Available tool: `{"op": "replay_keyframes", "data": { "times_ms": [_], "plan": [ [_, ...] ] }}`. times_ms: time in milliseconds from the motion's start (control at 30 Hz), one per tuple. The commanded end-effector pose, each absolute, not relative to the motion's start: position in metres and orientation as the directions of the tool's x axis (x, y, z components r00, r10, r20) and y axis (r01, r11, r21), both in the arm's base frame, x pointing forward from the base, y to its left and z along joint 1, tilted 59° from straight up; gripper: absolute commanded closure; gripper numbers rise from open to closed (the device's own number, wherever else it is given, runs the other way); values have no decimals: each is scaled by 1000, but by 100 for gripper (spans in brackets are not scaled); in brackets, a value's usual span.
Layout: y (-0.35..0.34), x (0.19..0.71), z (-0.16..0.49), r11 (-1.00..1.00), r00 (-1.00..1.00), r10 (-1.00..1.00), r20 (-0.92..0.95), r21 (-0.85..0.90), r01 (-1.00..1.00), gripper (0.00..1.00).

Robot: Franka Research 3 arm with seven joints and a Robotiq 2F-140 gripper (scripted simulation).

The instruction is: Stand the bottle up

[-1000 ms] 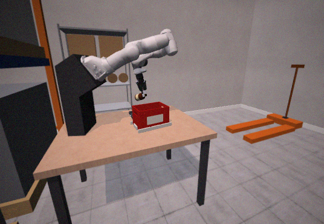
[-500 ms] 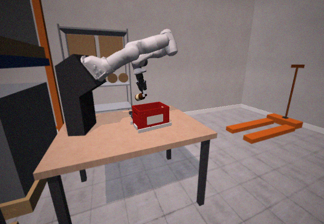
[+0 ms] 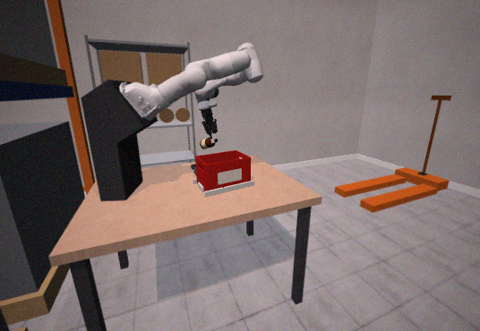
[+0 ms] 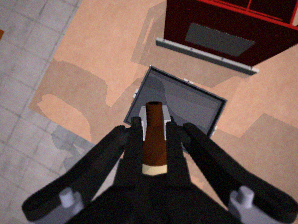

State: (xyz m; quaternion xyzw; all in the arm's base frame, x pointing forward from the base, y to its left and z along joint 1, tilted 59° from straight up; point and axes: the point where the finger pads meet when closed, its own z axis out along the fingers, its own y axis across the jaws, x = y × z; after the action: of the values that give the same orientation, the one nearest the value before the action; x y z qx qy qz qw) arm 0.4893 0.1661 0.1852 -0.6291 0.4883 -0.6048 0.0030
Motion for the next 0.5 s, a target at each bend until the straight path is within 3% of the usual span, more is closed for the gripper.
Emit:
{"op": "replay_keyframes", "data": {
  "times_ms": [0, 467],
  "plan": [
    [168, 490, 187, -524, -212, -620, 756, -599, -606, 100],
    [169, 491, 187, -524, -236, -601, 763, -600, -605, 100]
  ]
}}
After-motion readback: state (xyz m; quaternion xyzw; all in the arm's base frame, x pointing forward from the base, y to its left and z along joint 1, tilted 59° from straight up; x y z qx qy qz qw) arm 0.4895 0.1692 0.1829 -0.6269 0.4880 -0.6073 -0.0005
